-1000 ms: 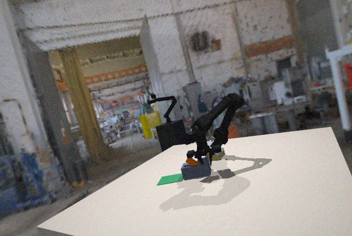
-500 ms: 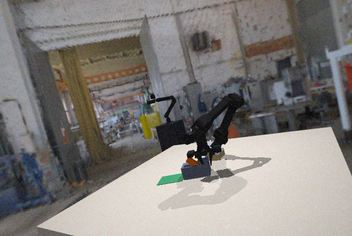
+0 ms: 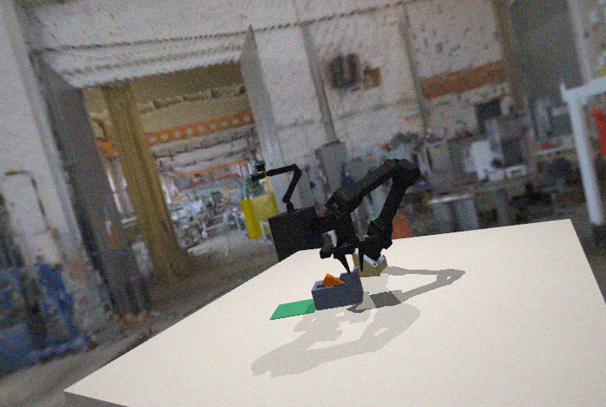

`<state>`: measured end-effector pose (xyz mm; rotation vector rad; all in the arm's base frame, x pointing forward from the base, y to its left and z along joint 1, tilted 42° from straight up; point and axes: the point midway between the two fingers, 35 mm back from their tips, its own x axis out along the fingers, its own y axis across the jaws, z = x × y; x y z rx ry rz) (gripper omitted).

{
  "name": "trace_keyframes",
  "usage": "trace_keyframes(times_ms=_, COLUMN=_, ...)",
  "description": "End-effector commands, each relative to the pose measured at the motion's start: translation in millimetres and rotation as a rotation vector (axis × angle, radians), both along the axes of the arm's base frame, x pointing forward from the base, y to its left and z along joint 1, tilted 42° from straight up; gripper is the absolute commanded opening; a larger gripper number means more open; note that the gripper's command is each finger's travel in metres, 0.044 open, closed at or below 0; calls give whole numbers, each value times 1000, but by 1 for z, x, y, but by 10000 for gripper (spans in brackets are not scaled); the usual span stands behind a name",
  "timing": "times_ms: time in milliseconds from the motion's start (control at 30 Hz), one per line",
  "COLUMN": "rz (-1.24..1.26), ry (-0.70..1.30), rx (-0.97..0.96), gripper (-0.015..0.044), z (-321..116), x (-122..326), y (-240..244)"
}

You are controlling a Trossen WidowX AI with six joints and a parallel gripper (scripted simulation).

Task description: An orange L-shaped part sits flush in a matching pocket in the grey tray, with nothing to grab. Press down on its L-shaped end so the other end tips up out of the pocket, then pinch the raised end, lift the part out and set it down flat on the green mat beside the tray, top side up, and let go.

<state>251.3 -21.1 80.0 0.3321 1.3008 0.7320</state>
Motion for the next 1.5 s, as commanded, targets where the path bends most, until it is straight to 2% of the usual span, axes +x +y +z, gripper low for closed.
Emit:
trace_keyframes(times_ms=0, rz=-2, ry=-9, rx=-7, gripper=180, z=27, x=-1, y=-32)
trace_keyframes(times_ms=100, rz=-1, ry=-9, rx=-4, gripper=180, z=41, x=-5, y=-45)
trace_keyframes(times_ms=1000, rz=-18, ry=-21, rx=-10, gripper=180, z=40, x=-3, y=-44)
trace_keyframes(times_ms=1033, rz=-31, ry=-9, rx=-8, gripper=206, z=39, x=-2, y=-45)
trace_keyframes(times_ms=1133, rz=-138, ry=86, rx=6, gripper=280, z=36, x=1, y=-50)
trace_keyframes(times_ms=1467, rz=-856, ry=724, rx=99, gripper=280, z=12, x=21, y=-84)
